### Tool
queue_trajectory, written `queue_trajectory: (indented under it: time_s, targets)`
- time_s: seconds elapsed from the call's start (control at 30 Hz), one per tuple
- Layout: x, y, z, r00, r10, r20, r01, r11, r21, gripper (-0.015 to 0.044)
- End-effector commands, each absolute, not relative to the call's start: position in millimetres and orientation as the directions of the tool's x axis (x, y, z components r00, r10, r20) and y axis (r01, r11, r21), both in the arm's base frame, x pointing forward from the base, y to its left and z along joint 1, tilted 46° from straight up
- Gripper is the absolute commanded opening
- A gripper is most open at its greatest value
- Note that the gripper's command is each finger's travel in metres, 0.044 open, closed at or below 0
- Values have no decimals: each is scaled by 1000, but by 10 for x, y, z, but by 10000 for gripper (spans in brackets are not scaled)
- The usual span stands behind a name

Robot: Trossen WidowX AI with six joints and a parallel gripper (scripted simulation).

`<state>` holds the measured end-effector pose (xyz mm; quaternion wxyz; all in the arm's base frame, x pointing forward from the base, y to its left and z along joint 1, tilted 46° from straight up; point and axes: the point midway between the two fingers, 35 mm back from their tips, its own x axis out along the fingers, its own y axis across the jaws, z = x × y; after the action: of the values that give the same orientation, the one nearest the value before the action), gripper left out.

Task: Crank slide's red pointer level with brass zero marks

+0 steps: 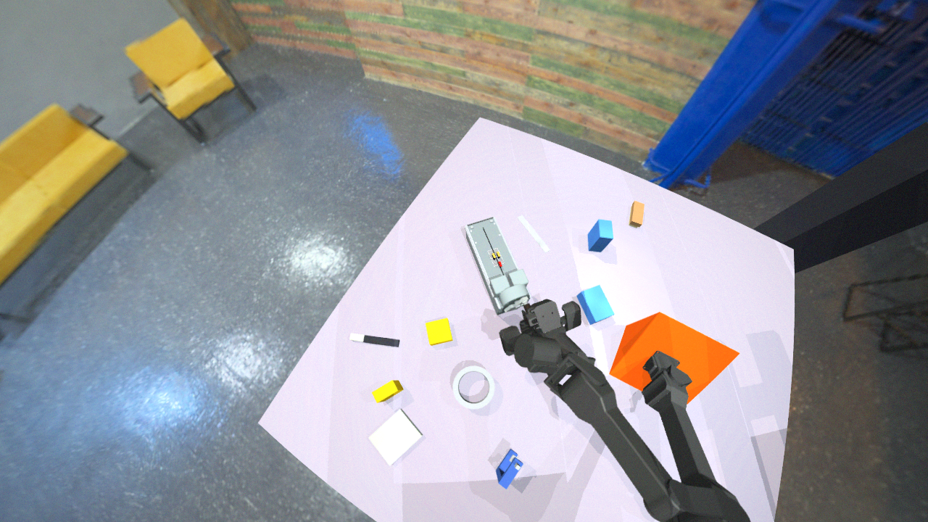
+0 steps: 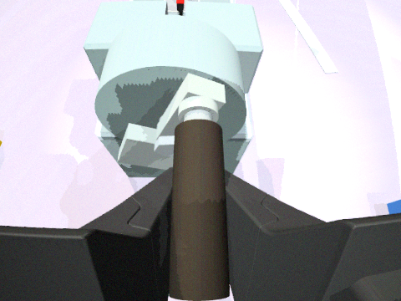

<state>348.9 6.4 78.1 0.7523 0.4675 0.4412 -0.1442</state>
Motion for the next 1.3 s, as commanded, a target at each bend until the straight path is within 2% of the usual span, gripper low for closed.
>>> queue_trajectory:
  time_s: [0.0,1.27]
  targets:
    - [3436,47,706,553,189,-812,644,521,560,0]
    - [3401,73,610,553,189,-812,644,521,560,0]
